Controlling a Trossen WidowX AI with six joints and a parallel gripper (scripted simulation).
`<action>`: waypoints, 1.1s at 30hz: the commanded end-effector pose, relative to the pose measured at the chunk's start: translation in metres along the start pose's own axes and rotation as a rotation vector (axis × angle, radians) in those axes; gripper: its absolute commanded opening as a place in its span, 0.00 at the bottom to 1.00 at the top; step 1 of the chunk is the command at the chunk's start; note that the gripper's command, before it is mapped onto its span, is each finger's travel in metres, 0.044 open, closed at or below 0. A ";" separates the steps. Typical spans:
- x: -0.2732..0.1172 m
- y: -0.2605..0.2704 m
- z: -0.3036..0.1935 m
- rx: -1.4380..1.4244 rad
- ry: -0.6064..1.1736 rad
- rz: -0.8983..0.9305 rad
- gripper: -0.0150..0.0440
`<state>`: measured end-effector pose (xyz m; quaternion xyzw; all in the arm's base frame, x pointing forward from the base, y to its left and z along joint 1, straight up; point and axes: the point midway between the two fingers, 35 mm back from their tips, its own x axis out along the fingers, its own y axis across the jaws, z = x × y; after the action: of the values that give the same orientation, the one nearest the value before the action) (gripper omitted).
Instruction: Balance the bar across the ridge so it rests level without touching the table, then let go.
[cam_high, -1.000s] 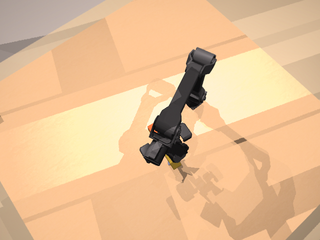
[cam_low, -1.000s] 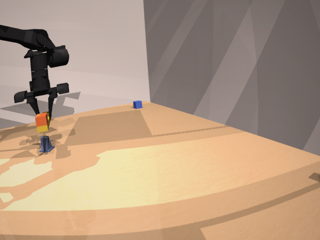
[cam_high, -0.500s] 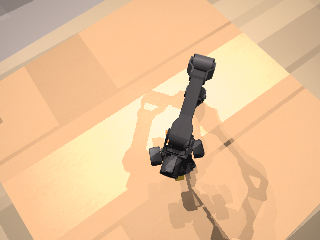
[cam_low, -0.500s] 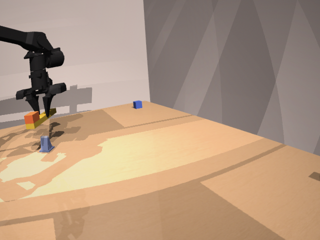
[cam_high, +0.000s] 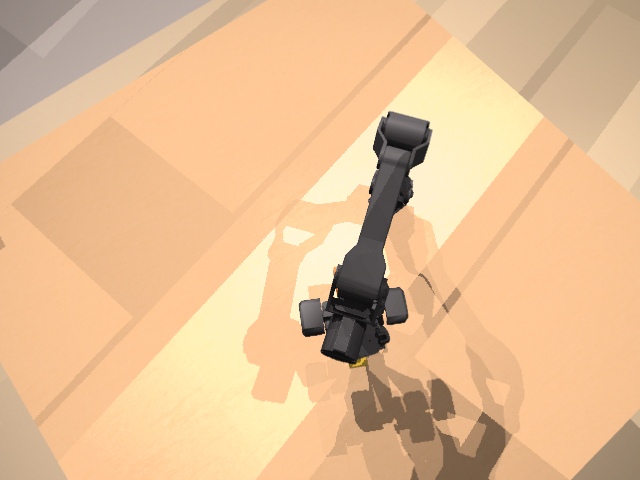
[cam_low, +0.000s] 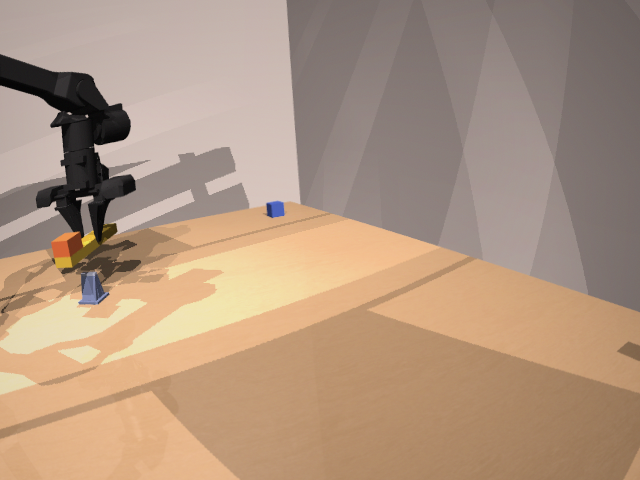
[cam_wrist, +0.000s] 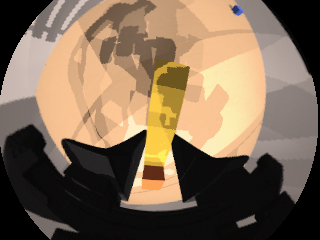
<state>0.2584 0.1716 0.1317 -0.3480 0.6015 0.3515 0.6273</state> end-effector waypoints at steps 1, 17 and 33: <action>0.010 -0.001 -0.001 0.007 0.012 0.003 0.25; 0.028 -0.002 -0.002 0.014 0.012 0.003 0.25; 0.027 -0.003 -0.002 0.014 0.012 0.003 0.25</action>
<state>0.2599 0.1693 0.1048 -0.3451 0.6068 0.3481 0.6257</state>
